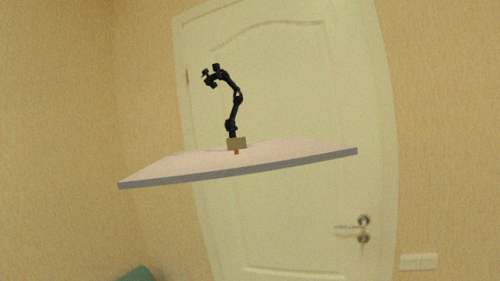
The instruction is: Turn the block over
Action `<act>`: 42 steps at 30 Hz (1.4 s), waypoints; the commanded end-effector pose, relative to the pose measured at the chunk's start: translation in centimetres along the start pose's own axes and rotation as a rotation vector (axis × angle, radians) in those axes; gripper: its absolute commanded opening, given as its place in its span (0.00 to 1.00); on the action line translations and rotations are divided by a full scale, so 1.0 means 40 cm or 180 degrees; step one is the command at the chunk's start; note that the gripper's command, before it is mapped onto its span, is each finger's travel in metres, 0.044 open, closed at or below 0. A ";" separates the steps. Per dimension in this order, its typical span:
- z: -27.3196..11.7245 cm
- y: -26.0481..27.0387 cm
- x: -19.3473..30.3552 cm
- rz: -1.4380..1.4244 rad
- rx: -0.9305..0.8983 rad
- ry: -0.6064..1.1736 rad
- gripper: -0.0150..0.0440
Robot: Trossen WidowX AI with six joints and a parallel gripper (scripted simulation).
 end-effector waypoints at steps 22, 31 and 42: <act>-0.276 -0.205 -0.596 0.0623 0.0786 -0.2575 1.00; -0.492 -0.134 -0.837 0.0558 0.0252 -0.3719 1.00; -0.755 0.096 -1.044 0.0160 -0.1109 -0.4523 1.00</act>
Point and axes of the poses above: the point midway between the two fingers, 35 mm back from their tips, its own z axis out along the fingers, its own y axis across the jaws, x = y × z, the point moved 3 cm from there along -z, back along the fingers, and after that the axes turned 14 degrees about -z, right-handed, at the moved point
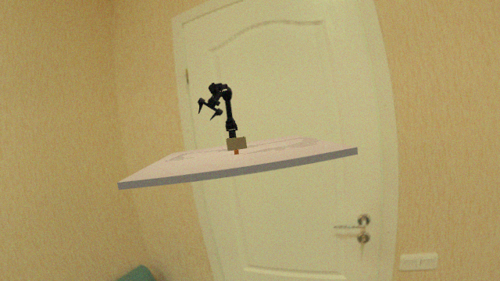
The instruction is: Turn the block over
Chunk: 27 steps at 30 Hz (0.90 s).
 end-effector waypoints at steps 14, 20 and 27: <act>0.122 0.516 -0.212 0.0860 -0.2212 0.0242 1.00; 0.128 0.509 -0.214 0.0860 -0.2211 0.0241 1.00; 0.195 0.566 -0.216 0.0860 -0.2212 0.0242 1.00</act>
Point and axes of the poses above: the point midway between the two fingers, 35 mm back from their tips, its own z axis out along the fingers, its own y axis across the jaws, x = y × z, the point moved 3 cm from there along -z, back along the fingers, and after that the axes turned 14 degrees about -z, right-handed, at the moved point
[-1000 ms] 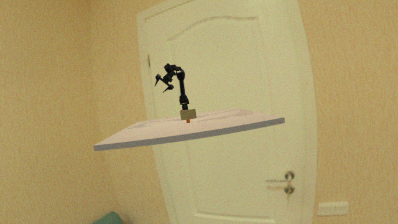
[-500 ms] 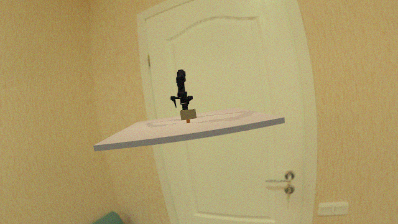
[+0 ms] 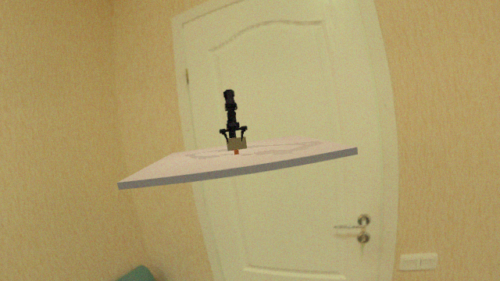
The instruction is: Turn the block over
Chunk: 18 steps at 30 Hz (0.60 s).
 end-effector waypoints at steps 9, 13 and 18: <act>0.087 -0.002 0.008 0.0020 -0.0039 0.0068 1.00; 0.090 -0.002 0.008 0.0020 -0.0039 0.0068 1.00; 0.110 -0.002 0.008 0.0020 -0.0039 0.0068 1.00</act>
Point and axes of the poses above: the point midway between the two fingers, 35 mm back from their tips, its own z axis out along the fingers, its own y axis across the jaws, x = y × z, the point moved 3 cm from there along -z, back along the fingers, and after that the axes turned 14 degrees about -z, right-handed, at the moved point
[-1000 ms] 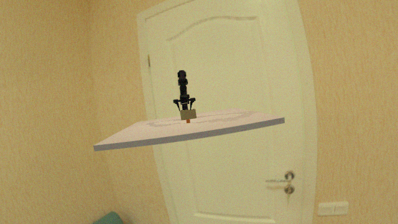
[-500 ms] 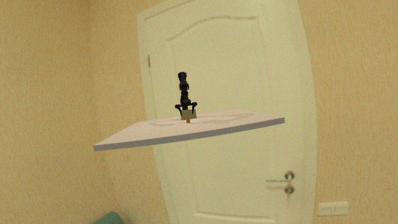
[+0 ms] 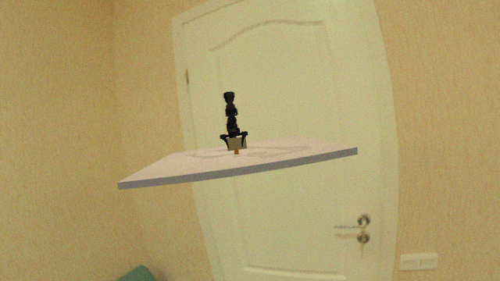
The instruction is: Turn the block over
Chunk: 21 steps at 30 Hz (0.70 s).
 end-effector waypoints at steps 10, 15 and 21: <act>0.061 0.002 0.006 0.0005 -0.0022 0.0024 1.00; 0.079 0.003 0.006 0.0005 -0.0022 0.0024 1.00; 0.079 0.003 0.007 0.0005 -0.0022 0.0024 0.78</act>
Point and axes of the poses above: the point midway between the two fingers, 35 mm back from their tips, its own z axis out along the fingers, its own y axis across the jaws, x = y × z, the point moved 3 cm from there along -z, back along the fingers, and after that the axes turned 14 degrees about -z, right-handed, at the moved point
